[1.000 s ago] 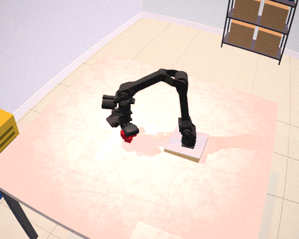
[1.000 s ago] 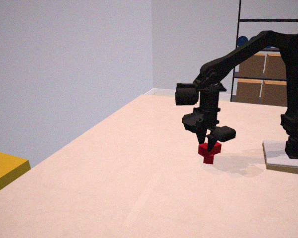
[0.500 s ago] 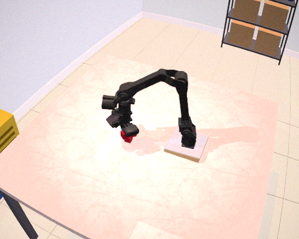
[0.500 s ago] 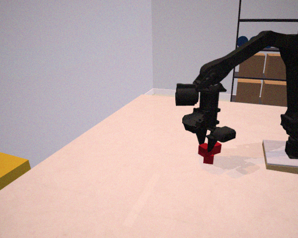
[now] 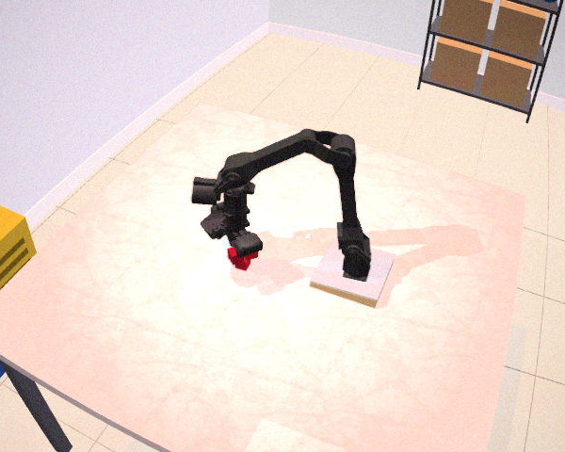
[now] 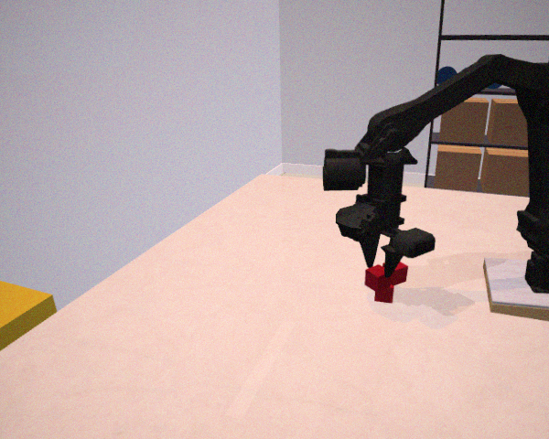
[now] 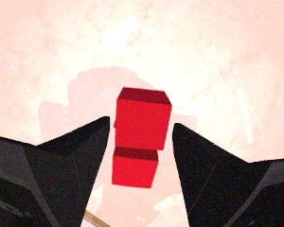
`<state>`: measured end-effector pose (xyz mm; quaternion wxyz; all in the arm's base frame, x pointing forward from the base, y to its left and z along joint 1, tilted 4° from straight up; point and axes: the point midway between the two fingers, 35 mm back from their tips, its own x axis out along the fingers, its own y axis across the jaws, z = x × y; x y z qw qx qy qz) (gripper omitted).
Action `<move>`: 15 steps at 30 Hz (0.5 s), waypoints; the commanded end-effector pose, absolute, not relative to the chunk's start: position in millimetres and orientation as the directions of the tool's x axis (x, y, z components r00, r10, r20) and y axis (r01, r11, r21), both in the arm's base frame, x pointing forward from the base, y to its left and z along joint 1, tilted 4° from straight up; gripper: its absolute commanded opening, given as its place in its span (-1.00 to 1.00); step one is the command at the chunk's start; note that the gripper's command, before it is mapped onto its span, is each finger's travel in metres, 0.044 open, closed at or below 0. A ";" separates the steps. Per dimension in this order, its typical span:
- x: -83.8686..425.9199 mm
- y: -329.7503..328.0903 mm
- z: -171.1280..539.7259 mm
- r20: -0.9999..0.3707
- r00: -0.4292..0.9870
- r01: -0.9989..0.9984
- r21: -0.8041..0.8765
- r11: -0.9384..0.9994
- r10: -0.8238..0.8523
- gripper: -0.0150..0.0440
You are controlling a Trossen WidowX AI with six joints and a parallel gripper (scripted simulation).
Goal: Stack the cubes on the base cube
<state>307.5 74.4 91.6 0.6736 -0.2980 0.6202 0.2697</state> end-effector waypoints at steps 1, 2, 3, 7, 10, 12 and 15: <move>306.9 74.5 99.6 -0.996 0.090 -0.732 -0.070 0.678 -0.005 0.20; 306.8 74.5 101.1 -0.996 0.090 -0.732 -0.070 0.678 -0.005 0.20; 306.6 74.5 102.5 -0.996 0.090 -0.732 -0.070 0.678 -0.005 0.20; 306.1 74.6 108.3 -0.996 0.090 -0.732 -0.070 0.678 -0.005 0.20; 305.7 74.6 112.7 -0.996 0.090 -0.732 -0.070 0.678 -0.005 0.20; 305.5 74.7 115.7 -0.996 0.090 -0.732 -0.070 0.678 -0.005 0.20; 305.1 74.7 120.2 -0.996 0.090 -0.732 -0.070 0.678 -0.005 0.20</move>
